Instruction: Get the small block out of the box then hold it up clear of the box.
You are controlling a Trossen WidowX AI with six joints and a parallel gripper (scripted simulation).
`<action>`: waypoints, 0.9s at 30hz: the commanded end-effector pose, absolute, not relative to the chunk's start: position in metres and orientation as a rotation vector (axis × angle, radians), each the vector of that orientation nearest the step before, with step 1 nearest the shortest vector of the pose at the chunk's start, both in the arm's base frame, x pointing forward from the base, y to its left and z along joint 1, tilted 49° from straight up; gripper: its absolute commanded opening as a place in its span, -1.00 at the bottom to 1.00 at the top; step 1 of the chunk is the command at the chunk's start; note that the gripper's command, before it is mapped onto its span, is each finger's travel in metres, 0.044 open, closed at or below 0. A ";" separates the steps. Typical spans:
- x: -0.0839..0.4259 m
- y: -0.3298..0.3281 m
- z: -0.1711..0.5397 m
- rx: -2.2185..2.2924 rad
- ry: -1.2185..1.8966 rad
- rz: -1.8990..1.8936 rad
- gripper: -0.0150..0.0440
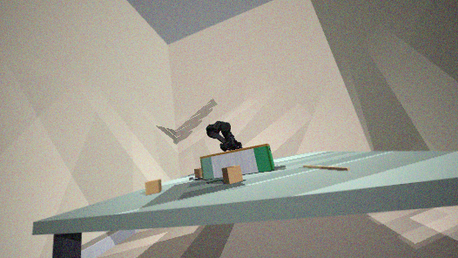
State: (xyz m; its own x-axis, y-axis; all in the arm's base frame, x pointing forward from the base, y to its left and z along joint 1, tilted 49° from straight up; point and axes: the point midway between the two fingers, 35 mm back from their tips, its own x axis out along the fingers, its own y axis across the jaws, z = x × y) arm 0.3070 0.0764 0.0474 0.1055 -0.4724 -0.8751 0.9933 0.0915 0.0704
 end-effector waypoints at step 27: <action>0.305 0.086 0.035 0.830 0.816 -1.289 0.86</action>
State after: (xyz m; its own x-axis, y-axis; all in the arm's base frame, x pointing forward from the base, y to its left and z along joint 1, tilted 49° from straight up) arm 0.3049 0.0833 0.0390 0.1041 -0.4752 -0.8737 0.9931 0.0974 0.0653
